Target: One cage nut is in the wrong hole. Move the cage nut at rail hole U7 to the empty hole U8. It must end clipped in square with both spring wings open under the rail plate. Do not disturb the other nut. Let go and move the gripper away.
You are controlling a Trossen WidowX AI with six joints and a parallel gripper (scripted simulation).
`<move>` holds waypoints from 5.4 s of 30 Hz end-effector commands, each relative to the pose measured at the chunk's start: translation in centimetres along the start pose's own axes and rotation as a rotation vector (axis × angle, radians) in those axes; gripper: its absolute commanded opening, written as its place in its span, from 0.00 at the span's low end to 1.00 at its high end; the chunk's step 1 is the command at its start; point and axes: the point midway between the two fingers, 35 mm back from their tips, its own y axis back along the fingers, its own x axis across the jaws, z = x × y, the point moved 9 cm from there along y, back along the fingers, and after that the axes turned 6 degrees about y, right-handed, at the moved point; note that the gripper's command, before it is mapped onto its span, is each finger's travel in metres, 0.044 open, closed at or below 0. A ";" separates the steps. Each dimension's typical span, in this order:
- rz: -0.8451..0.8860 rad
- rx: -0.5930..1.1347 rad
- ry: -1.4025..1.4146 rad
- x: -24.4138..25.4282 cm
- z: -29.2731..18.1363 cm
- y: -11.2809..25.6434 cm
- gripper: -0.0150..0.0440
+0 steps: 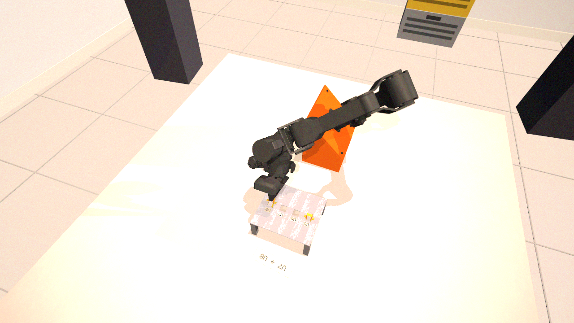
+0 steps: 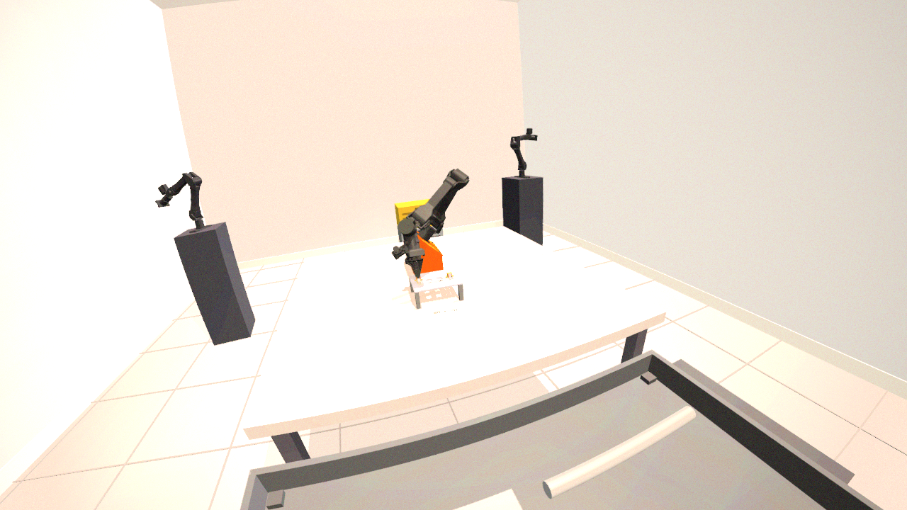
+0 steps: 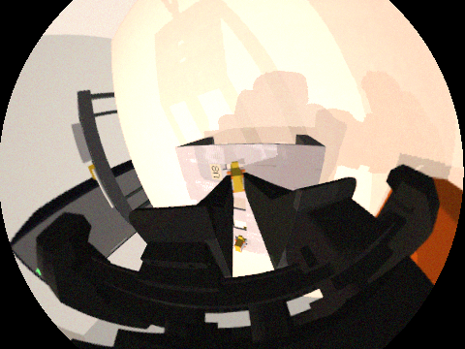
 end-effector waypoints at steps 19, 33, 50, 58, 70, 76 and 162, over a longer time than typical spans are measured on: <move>0.002 0.004 -0.010 -0.4 -0.1 0.0 0.30; -0.026 0.007 -0.010 0.0 0.0 -0.1 0.30; -0.027 0.007 -0.010 0.0 0.0 -0.1 0.30; -0.027 0.007 -0.010 0.1 0.1 0.0 0.30; -0.027 0.007 -0.009 0.2 0.1 0.0 0.30; -0.028 0.007 -0.010 0.2 0.1 0.0 0.30; -0.146 0.022 -0.010 1.9 0.3 -0.2 0.30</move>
